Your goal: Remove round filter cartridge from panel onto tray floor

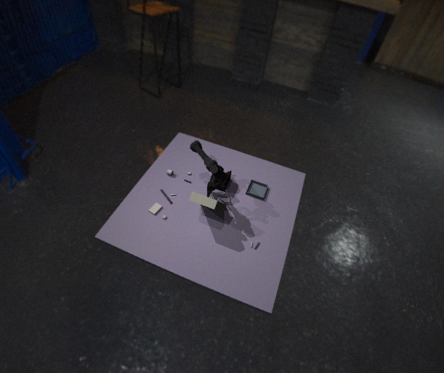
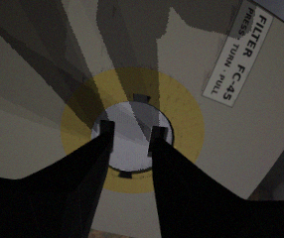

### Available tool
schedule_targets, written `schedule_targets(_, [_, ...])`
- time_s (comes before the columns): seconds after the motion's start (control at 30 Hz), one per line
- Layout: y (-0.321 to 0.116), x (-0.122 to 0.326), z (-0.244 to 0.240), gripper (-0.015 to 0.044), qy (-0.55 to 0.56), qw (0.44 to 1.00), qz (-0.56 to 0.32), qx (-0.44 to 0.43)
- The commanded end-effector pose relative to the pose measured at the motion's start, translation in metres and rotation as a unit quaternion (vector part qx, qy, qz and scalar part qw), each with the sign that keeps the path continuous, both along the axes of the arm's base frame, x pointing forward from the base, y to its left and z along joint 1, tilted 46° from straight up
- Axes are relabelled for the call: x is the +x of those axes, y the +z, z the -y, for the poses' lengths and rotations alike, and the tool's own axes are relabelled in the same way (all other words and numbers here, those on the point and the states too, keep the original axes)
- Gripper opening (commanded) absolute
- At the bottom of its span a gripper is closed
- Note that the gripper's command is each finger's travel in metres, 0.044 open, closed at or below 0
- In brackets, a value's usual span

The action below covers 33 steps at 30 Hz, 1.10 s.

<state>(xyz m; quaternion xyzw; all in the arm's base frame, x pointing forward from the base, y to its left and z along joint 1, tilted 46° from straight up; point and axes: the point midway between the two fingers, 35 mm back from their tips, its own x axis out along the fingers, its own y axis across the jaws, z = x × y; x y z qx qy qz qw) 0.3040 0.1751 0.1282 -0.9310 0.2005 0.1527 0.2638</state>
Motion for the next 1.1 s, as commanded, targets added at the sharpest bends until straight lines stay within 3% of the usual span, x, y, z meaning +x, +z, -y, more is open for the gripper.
schedule_targets(0.0, [-0.0018, -0.0007, 0.0002, 0.0111, 0.003, 1.000, -0.003, -0.002])
schedule_targets(1.07, [-0.0024, 0.0031, 0.0010, 0.0111, 0.003, 1.000, -0.003, -0.002])
